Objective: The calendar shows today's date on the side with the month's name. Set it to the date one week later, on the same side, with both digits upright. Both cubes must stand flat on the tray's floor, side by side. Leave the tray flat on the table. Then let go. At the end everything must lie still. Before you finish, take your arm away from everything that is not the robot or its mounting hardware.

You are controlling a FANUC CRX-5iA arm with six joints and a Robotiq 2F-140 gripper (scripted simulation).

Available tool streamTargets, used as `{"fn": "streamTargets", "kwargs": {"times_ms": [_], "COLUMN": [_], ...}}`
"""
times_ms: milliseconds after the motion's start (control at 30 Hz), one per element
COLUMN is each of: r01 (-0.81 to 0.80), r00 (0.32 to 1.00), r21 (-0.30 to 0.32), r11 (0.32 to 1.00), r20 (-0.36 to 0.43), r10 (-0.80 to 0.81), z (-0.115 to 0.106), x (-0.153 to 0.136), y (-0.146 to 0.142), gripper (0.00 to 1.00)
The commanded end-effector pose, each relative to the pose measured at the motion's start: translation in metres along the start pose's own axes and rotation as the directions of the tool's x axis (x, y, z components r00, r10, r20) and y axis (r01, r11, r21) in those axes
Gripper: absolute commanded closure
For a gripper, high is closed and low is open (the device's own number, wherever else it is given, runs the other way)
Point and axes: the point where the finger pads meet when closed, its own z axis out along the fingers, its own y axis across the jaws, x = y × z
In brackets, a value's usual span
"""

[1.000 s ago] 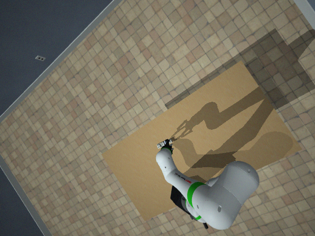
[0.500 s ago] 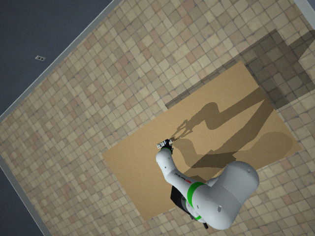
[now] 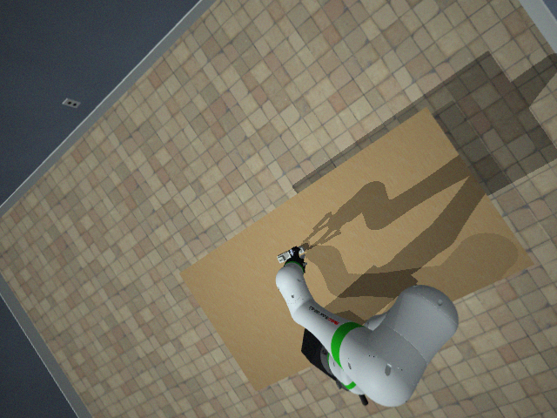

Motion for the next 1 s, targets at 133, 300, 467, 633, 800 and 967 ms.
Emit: {"fn": "streamTargets", "kwargs": {"times_ms": [133, 300, 467, 633, 800, 967], "r01": [0.0, 0.0, 0.0, 0.0, 0.0, 0.0], "r00": [1.0, 1.0, 1.0, 1.0, 1.0, 1.0], "r21": [0.0, 0.0, 0.0, 0.0, 0.0, 0.0], "r11": [1.0, 1.0, 1.0, 1.0, 1.0, 1.0], "r20": [0.0, 0.0, 0.0, 0.0, 0.0, 0.0], "r10": [0.0, 0.0, 0.0, 0.0, 0.0, 0.0], "z": [0.004, 0.012, 0.017, 0.025, 0.028, 0.028], "x": [0.0, 0.0, 0.0, 0.0, 0.0, 0.0], "y": [0.0, 0.0, 0.0, 0.0, 0.0, 0.0], "gripper": [0.72, 0.72, 0.72, 0.72, 0.72, 0.72]}}
